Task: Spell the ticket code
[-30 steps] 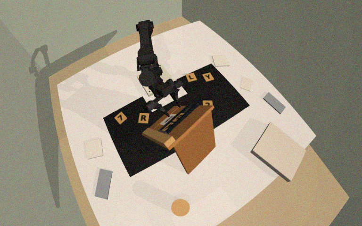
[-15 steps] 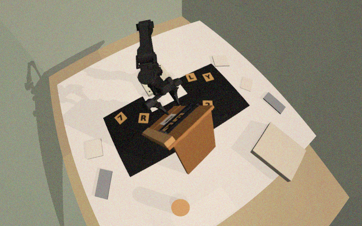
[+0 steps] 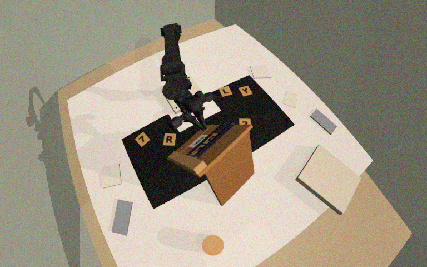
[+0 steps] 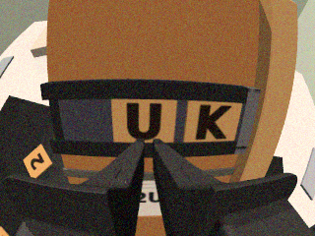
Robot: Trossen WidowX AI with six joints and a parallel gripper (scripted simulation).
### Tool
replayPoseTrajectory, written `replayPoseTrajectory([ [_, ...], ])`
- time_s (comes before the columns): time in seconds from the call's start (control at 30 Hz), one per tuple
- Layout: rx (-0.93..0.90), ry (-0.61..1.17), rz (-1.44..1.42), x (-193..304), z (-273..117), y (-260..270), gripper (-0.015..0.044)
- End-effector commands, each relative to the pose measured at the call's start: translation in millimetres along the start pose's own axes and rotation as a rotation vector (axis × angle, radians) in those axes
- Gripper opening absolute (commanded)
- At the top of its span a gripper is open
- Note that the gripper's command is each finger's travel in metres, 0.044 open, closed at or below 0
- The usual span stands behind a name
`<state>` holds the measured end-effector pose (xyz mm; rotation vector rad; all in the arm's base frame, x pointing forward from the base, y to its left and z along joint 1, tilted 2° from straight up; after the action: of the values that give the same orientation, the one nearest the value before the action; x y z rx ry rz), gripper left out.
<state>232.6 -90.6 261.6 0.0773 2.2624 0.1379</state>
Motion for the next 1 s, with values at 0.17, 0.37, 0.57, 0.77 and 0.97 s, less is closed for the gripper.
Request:
replayPoseTrajectory([
  [0.17,0.000,0.000,0.000,0,0,0,0.0000],
  [0.37,0.020,0.217,0.045,-24,12,12,0.0000],
  [0.57,0.087,0.508,0.037,-50,28,36,0.0000],
  [0.77,0.146,0.670,-0.005,-62,36,54,0.0000],
  [0.97,0.146,0.670,-0.005,-62,36,54,0.0000],
])
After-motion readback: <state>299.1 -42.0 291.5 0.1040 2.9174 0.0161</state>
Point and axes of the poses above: the point midway between the two fingers, 35 mm back from their tips, its own z axis out along the fingers, its own y axis across the jaws, x = y × z, the point moved 8 cm from there along -z, back along the fingers, and after that the axes turned 13 degrees about z, right-handed, at the moved point
